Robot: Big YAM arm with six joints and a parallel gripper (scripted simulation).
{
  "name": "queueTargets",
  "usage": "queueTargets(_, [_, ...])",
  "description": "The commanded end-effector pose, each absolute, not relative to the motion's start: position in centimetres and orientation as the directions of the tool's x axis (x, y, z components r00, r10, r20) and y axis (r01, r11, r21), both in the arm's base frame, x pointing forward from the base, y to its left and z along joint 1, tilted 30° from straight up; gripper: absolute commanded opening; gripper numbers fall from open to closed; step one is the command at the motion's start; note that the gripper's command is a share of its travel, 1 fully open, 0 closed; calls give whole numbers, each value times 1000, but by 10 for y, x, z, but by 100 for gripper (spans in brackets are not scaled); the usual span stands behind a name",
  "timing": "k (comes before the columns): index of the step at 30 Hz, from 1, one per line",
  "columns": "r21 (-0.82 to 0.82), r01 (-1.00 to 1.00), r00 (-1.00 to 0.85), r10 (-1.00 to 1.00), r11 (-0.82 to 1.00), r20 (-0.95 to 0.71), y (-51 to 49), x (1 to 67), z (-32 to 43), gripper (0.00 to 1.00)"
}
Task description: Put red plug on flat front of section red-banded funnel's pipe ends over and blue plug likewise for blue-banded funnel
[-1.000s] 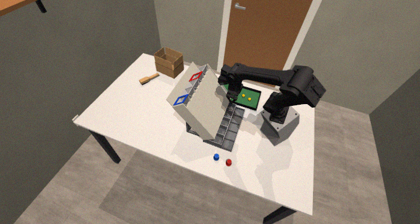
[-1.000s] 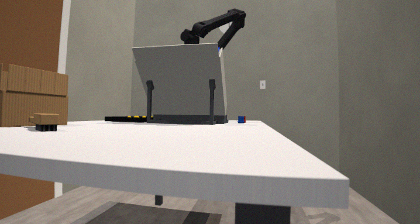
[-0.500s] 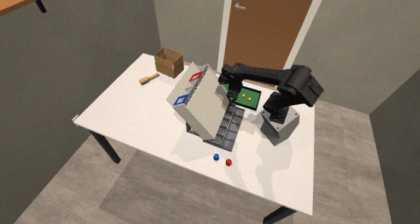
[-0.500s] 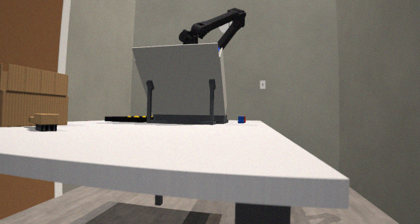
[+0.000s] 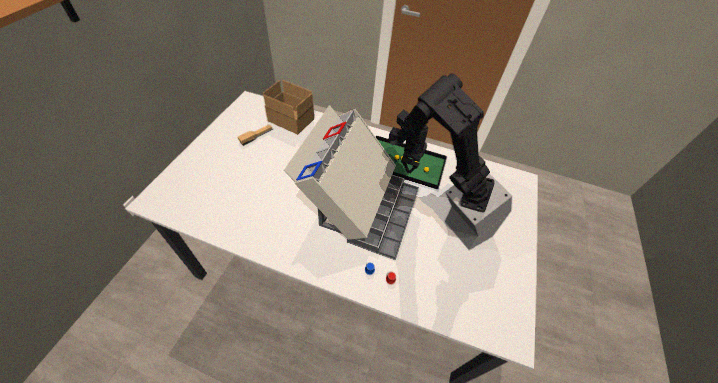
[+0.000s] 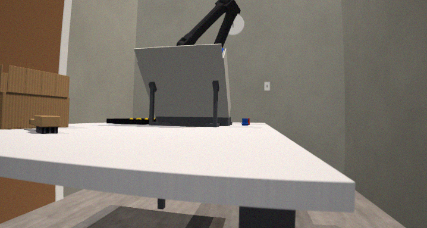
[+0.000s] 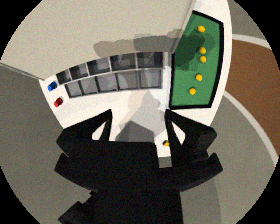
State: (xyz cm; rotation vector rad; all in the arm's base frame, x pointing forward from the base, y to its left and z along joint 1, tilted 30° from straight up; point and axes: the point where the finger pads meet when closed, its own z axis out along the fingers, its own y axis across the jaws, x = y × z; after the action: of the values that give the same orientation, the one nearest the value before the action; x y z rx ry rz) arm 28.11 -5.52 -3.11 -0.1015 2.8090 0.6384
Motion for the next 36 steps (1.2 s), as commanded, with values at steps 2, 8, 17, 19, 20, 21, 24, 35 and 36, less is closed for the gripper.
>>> queueTargets(2, [383,-186,-943,-55,905,-328,-71,302,-35,80])
queueTargets(8, [381,-192,-942,-61,904,-330,-79,304,-47,80])
queueTargets(17, [380,-196,-941,-65,904,-332,-99,302,-70,80])
queueTargets(19, [380,-196,-941,-64,904,-331,-112,299,-82,80])
queueTargets(20, [380,-195,-941,-64,904,-331,-119,298,-88,80])
queueTargets(21, [380,-195,-941,-64,904,-331,-126,297,-94,80])
queueTargets(24, [380,-195,-942,-64,904,-331,-146,292,-113,80])
queueTargets(35, [384,-184,-944,-54,905,-325,-192,283,-155,80])
queueTargets(36, [385,-181,-945,-51,905,-323,-194,282,-156,80])
